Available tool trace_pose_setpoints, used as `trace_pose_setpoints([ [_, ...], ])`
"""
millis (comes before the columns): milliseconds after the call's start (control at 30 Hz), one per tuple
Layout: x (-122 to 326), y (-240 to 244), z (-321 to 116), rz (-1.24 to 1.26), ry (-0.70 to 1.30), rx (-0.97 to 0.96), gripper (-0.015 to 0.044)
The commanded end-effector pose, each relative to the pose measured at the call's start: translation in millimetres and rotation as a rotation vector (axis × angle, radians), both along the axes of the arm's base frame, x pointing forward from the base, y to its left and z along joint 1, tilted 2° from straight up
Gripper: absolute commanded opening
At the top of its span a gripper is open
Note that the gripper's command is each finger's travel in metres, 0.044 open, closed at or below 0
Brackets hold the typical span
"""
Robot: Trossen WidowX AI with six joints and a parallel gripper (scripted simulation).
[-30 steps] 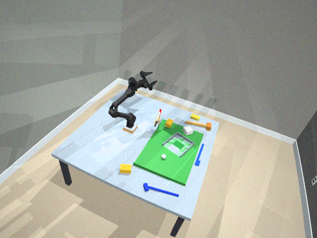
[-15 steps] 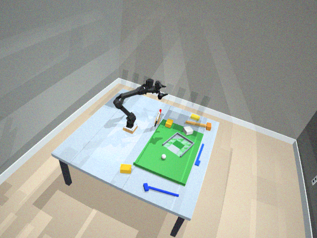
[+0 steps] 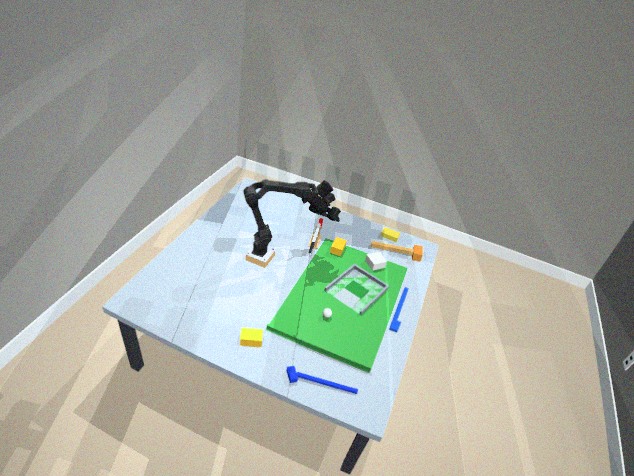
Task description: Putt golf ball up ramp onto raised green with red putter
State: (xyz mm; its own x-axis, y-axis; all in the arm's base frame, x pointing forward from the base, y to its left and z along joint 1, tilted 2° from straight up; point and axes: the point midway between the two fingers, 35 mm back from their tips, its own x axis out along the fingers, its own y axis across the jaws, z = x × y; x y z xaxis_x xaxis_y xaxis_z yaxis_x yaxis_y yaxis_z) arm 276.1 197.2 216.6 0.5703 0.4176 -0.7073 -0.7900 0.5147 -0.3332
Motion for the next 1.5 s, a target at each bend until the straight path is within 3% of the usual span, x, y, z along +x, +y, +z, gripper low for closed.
trace_pose_setpoints([
  [0,-10.9,-25.3,-73.1,0.275,0.191,-0.277,0.044],
  [233,-39.2,-55.4,-126.0,0.593,0.402,-0.398,0.044],
  [600,-44.1,-60.9,-127.9,0.596,0.404,-0.399,0.044],
  [1100,-42.8,-61.2,-172.0,0.596,0.405,-0.399,0.044],
  [1467,-42.4,-61.3,-180.1,0.596,0.405,-0.399,0.044],
])
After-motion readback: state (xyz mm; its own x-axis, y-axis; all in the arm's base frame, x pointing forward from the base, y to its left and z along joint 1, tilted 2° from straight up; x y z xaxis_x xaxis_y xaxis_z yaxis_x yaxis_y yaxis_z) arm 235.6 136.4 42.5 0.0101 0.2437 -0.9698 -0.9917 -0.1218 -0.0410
